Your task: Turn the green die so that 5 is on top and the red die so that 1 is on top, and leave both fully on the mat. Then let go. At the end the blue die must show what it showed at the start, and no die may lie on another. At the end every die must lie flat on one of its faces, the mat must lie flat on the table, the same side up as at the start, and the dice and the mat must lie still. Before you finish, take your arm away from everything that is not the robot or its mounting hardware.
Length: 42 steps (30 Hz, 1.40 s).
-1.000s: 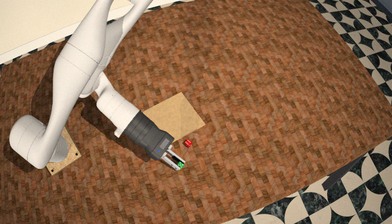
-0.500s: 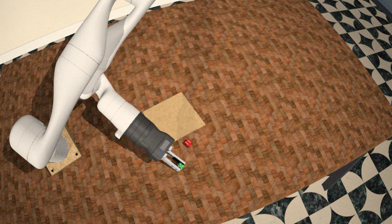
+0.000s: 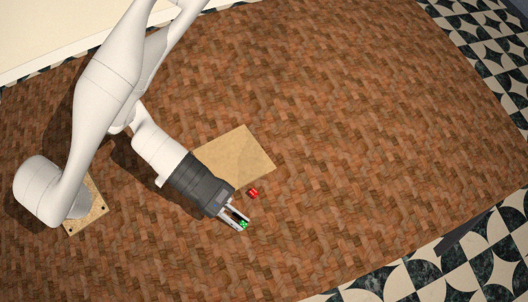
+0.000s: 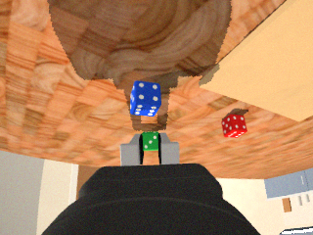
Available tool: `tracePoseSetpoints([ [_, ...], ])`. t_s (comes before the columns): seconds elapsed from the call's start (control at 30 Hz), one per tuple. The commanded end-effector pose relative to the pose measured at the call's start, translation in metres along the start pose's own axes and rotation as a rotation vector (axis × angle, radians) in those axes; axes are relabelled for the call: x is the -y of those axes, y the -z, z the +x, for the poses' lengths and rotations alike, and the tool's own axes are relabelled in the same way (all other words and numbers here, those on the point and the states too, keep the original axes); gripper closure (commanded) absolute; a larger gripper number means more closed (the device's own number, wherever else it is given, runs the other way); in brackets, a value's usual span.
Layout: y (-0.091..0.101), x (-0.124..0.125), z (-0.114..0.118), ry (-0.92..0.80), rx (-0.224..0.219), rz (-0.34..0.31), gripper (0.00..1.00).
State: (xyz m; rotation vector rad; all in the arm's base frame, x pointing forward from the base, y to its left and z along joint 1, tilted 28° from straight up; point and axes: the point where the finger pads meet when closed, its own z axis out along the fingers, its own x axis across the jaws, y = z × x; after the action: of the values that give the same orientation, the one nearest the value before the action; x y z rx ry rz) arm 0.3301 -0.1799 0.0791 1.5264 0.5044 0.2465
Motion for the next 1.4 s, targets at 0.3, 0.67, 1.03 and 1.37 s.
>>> tracePoseSetpoints([
  [0.3, 0.0001, -0.0005, 0.0002, -0.001, -0.001, -0.001, 0.66],
  [0.67, 0.0001, -0.0005, 0.0002, -0.001, -0.001, -0.001, 0.66],
  [1.03, 0.0001, -0.0005, 0.0002, -0.001, -0.001, -0.001, 0.48],
  [1.37, 0.0001, -0.0005, 0.0002, -0.001, -0.001, -0.001, 0.36],
])
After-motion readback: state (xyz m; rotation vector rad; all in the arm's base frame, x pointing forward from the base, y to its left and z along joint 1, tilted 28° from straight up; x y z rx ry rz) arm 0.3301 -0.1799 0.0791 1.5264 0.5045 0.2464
